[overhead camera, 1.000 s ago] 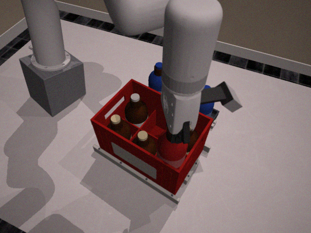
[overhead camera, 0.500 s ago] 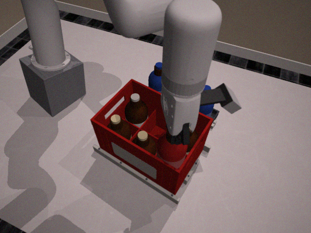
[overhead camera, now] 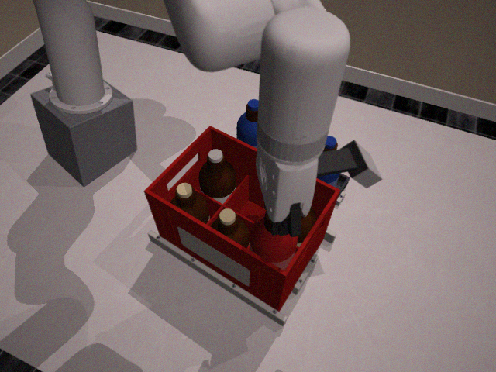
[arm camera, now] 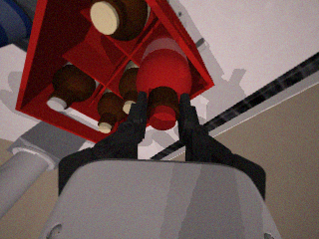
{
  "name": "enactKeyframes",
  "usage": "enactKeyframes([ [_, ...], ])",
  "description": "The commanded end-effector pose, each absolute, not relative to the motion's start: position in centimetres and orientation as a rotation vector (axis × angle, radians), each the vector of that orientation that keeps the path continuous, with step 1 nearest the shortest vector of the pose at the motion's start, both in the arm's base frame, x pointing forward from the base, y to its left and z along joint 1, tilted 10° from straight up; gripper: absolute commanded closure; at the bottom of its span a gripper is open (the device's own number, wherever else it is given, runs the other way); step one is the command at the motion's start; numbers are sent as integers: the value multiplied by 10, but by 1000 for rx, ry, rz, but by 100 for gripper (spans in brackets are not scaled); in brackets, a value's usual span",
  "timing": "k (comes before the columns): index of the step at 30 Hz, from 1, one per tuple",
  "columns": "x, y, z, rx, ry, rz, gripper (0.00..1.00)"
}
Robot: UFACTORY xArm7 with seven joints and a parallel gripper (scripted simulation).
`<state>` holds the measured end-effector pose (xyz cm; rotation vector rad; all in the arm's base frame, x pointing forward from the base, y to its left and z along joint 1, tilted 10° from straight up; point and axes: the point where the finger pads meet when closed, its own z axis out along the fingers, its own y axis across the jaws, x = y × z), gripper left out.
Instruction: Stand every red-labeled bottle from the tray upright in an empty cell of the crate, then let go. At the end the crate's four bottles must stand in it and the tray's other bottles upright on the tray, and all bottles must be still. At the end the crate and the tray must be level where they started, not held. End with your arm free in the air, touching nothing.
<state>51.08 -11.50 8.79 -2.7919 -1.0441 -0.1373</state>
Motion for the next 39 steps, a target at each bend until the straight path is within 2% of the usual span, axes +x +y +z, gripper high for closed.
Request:
enactKeyframes([
  [1,513,-115,84,-2795,-1044,-145,100],
  [39,513,-112,68,-2795,-1044,-145,100],
])
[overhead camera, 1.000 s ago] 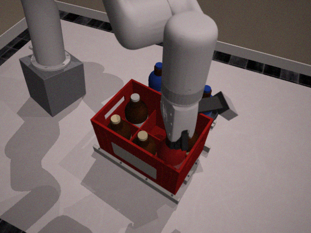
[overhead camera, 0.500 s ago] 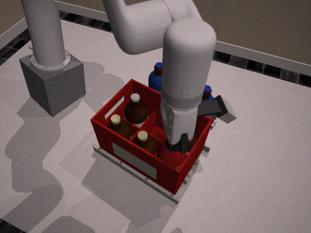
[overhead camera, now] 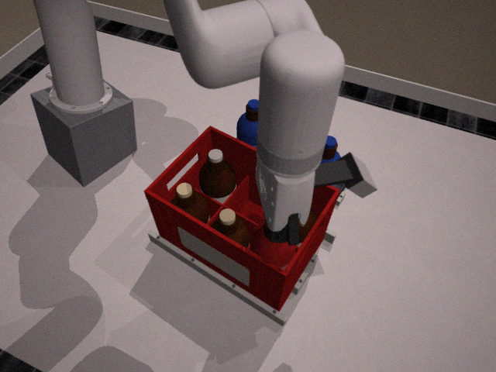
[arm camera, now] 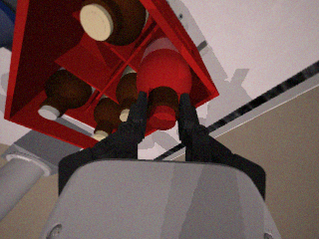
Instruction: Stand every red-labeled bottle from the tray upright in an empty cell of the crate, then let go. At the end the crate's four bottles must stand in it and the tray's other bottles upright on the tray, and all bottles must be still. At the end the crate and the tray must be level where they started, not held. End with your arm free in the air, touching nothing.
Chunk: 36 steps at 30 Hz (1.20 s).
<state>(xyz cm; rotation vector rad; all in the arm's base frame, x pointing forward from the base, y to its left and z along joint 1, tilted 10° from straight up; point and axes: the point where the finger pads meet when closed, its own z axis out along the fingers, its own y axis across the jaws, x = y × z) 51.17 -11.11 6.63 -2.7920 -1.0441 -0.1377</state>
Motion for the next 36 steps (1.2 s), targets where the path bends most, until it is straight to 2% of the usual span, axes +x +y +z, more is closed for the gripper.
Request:
enactKeyframes([
  [1,513,-112,68,-2795,-1044,-145,100],
  [36,514,-109,52,-2795,-1044,-145,100],
])
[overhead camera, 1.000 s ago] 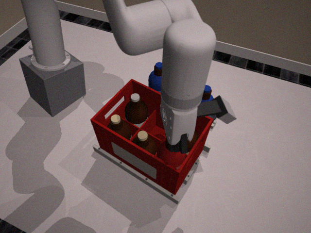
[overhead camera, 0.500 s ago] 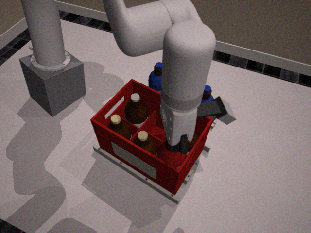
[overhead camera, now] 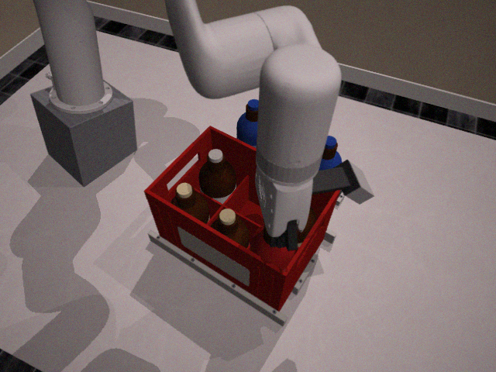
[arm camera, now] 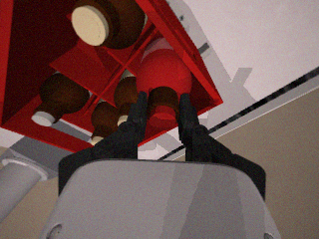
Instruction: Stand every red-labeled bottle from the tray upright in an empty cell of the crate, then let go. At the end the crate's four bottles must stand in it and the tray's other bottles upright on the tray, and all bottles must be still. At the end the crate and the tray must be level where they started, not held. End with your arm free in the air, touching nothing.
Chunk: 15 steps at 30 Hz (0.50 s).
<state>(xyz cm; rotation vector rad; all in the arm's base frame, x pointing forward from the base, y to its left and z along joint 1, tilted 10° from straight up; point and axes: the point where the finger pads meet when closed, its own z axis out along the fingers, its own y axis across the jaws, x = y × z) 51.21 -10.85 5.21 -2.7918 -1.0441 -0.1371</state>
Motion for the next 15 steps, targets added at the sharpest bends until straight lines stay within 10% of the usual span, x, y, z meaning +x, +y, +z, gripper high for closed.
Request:
enactKeyframes([
  [1,514,-109,51,-2795,-1044,-145,100],
  [15,515,-106,35,-2795,-1044,-145,100],
])
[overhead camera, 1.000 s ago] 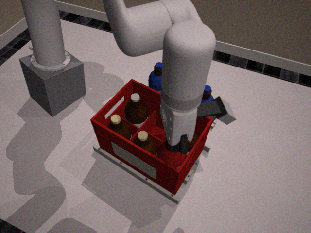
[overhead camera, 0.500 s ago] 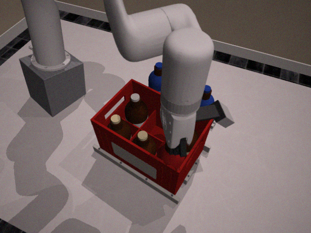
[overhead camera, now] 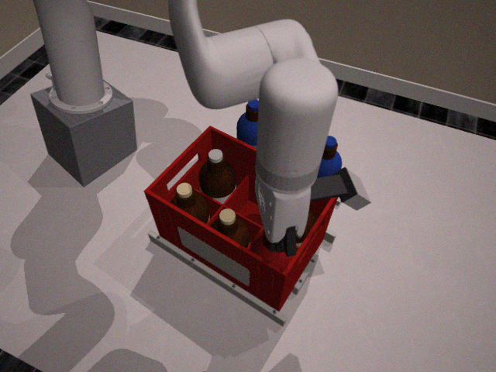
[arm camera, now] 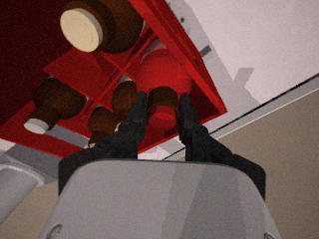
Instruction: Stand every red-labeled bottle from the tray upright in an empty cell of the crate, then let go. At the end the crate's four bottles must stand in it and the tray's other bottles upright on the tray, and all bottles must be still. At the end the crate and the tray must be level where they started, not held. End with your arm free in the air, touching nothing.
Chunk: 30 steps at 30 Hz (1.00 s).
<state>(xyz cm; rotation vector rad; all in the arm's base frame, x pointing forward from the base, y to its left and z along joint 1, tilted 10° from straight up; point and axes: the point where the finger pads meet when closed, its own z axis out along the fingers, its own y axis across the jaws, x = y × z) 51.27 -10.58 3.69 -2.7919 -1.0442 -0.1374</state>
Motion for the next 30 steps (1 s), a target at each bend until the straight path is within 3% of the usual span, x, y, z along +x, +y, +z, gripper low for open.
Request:
enactKeyframes([
  [1,515,-106,35,-2795,-1044,-145,100],
  [30,515,-105,29,-2795,-1044,-145,100],
])
